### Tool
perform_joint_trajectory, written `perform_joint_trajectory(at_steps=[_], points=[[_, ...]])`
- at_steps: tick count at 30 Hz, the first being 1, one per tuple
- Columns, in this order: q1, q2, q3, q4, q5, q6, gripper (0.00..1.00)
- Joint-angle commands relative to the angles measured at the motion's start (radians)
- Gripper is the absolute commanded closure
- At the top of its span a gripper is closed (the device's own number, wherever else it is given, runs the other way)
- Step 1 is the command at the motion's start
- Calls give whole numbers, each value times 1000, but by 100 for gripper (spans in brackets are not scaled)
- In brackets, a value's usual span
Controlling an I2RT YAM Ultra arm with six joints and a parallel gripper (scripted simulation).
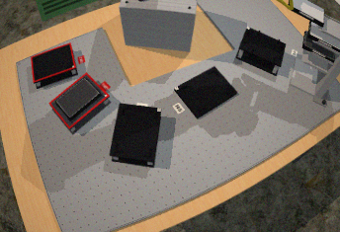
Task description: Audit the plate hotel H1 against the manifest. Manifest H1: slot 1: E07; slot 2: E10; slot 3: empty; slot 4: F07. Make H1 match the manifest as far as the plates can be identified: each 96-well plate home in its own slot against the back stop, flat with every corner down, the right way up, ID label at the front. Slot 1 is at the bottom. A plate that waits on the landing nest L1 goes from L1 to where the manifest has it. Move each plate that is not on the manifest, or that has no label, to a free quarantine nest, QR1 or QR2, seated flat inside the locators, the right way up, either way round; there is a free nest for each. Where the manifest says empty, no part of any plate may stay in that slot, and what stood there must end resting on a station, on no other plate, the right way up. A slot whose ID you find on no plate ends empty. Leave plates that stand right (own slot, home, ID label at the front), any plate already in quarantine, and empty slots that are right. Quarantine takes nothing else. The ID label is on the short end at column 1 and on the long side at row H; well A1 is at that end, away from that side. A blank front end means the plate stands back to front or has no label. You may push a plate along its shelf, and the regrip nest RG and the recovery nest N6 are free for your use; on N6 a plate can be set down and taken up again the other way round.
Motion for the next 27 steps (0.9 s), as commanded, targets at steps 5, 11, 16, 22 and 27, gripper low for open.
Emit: perform_joint_trajectory(at_steps=[5,11,16,22,27], points=[[-5,1,29,31,-1,-9,14],[-5,-3,24,35,-1,-9,14],[-1,-1,6,25,-1,-4,14],[-5,9,6,41,-2,-10,14],[-7,5,35,47,-7,-13,14]])
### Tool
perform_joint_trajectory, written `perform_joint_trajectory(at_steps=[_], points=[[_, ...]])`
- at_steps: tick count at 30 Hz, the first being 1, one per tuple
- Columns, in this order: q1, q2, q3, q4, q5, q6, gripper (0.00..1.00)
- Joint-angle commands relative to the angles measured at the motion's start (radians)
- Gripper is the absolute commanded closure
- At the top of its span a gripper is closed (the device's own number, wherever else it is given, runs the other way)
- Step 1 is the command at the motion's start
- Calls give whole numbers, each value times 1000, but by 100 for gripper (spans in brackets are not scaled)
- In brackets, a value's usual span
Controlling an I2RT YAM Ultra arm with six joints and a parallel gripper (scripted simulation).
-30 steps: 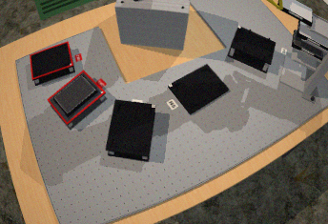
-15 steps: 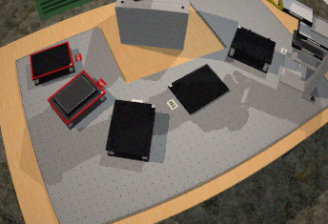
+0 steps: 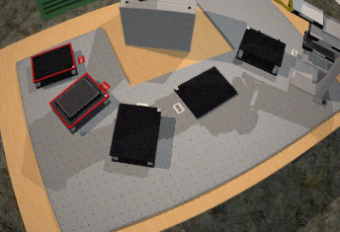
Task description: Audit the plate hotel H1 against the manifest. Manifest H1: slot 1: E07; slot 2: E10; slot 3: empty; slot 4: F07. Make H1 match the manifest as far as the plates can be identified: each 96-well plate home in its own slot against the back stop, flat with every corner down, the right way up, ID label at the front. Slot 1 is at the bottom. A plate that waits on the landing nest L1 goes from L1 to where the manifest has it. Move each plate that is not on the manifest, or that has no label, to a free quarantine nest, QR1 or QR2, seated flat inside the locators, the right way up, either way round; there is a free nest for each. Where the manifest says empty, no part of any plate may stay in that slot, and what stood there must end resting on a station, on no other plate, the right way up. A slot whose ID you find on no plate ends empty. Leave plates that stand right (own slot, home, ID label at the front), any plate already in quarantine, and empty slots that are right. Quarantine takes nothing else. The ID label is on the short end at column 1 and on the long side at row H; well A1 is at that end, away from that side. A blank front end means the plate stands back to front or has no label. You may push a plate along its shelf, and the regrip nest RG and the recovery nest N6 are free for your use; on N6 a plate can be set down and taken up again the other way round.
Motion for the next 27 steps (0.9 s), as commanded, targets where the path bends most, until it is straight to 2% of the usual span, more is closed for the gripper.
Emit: perform_joint_trajectory(at_steps=[1,3,9,11,15,23,25,26,27], points=[[-2,-12,38,30,-4,-11,14],[-8,13,41,30,-4,-12,14],[-5,-4,50,29,-5,-14,14],[-12,26,54,31,-7,-15,14],[-11,18,63,31,-10,-18,14],[-18,53,81,34,-15,-22,14],[-18,53,81,34,-15,-22,14],[-21,18,83,33,-13,-23,14],[-22,20,85,33,-14,-24,14]])
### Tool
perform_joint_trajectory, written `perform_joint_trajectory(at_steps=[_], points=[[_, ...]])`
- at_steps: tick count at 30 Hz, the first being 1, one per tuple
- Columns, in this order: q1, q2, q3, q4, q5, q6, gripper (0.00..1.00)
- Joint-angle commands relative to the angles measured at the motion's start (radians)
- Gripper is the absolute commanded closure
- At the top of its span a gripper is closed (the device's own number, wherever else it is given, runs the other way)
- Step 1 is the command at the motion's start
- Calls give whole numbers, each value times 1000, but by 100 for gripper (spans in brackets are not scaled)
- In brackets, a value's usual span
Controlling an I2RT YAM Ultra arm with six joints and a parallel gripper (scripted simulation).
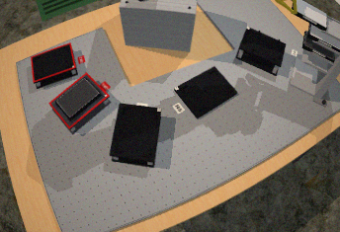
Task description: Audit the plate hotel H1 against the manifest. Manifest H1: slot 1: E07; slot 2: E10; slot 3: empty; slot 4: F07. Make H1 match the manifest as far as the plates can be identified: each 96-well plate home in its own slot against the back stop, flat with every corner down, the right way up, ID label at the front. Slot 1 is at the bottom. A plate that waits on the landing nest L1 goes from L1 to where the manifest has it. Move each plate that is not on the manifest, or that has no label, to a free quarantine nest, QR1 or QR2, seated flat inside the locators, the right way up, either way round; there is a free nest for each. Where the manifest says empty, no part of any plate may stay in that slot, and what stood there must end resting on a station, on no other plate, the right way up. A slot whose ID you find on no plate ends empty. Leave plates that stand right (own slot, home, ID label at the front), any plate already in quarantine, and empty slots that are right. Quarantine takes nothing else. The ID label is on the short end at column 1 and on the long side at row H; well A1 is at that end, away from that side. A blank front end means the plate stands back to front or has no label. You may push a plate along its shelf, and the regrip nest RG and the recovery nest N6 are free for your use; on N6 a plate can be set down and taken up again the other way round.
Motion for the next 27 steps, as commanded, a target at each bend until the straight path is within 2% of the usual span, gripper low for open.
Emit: perform_joint_trajectory(at_steps=[1,3,7,9,12,18,20,22,25,27], points=[[-5,-22,42,23,-2,-11,14],[-5,12,46,25,-5,-12,14],[-10,5,55,26,-5,-14,14],[-10,27,59,28,-7,-15,14],[-13,16,66,28,-9,-17,14],[-16,44,75,31,-11,-19,14],[-20,30,79,31,-11,-20,14],[-17,53,83,32,-12,-21,14],[-22,43,90,32,-15,-23,14],[-26,62,94,33,-15,-24,14]])
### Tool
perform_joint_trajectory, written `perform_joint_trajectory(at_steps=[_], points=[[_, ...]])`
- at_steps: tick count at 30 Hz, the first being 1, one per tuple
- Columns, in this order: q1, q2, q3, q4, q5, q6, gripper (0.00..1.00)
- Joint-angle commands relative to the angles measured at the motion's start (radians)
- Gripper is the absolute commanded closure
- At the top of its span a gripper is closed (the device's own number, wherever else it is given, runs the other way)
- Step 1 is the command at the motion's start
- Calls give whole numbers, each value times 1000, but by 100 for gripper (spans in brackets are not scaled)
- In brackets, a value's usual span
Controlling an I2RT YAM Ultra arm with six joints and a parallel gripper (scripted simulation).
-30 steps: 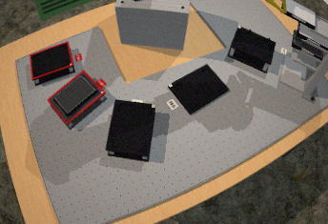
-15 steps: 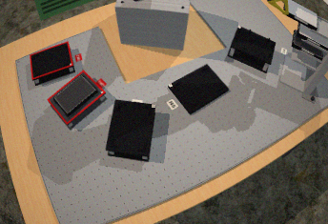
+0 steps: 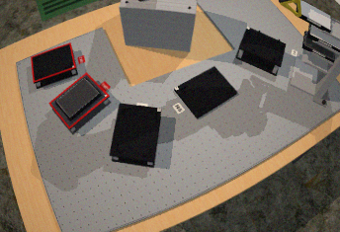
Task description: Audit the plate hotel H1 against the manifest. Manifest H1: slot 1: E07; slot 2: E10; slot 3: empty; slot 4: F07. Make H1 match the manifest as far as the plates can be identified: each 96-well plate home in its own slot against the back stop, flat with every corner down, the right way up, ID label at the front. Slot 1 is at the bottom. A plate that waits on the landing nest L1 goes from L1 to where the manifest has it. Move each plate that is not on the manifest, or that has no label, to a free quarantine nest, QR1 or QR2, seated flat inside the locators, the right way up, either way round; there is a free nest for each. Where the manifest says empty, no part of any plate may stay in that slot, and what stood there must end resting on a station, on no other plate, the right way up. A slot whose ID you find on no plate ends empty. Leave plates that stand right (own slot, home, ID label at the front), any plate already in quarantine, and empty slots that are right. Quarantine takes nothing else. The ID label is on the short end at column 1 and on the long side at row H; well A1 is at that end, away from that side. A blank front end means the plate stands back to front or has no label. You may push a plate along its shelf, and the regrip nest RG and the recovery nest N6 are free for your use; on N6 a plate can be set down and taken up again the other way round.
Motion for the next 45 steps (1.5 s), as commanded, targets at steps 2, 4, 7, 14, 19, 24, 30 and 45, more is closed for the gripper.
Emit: perform_joint_trajectory(at_steps=[2,4,7,14,19,24,30,45], points=[[-3,14,45,28,-4,-11,14],[-2,5,48,28,-5,-12,14],[-8,14,52,29,-4,-13,14],[-5,-4,60,30,-6,-15,14],[-5,-3,60,31,-5,-15,14],[-5,-2,60,31,-5,-15,14],[-5,0,60,32,-6,-15,14],[-18,57,75,42,-11,-20,14]])
